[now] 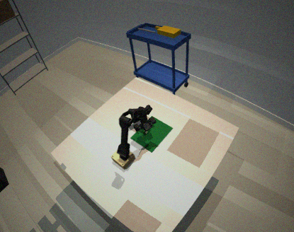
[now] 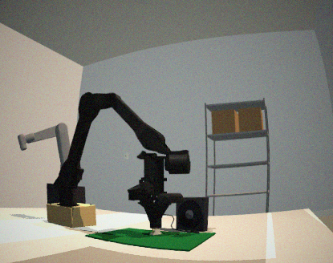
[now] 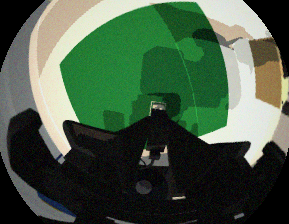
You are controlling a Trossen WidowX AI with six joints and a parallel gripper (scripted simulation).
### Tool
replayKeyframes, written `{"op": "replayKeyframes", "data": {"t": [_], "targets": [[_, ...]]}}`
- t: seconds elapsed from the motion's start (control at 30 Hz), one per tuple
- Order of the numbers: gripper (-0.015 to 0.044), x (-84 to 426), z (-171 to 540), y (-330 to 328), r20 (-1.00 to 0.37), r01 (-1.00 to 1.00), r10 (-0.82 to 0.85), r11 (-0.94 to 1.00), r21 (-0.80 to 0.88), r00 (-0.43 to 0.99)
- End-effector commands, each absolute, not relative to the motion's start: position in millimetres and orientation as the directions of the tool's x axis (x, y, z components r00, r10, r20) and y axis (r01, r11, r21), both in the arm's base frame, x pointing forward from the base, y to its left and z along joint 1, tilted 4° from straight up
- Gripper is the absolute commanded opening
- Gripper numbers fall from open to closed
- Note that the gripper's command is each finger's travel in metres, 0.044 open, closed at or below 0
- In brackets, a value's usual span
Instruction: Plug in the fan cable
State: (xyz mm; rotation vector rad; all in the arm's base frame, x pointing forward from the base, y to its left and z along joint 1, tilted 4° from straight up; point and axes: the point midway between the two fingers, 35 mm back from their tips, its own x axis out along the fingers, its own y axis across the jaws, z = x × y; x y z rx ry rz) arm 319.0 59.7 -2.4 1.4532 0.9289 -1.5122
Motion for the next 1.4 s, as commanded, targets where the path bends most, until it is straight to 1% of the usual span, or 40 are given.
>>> {"op": "replayKeyframes", "data": {"t": [0.0,1.1,1.37], "targets": [[0.0,319,-3,60,-0.998,0.922,-0.068,-0.386,0.031,0.005],[0.0,319,-21,58,-0.998,0.922,-0.068,-0.386,0.031,0.005],[0.021,319,-17,59,-0.998,0.921,-0.065,-0.389,0.031,0.006]]}}
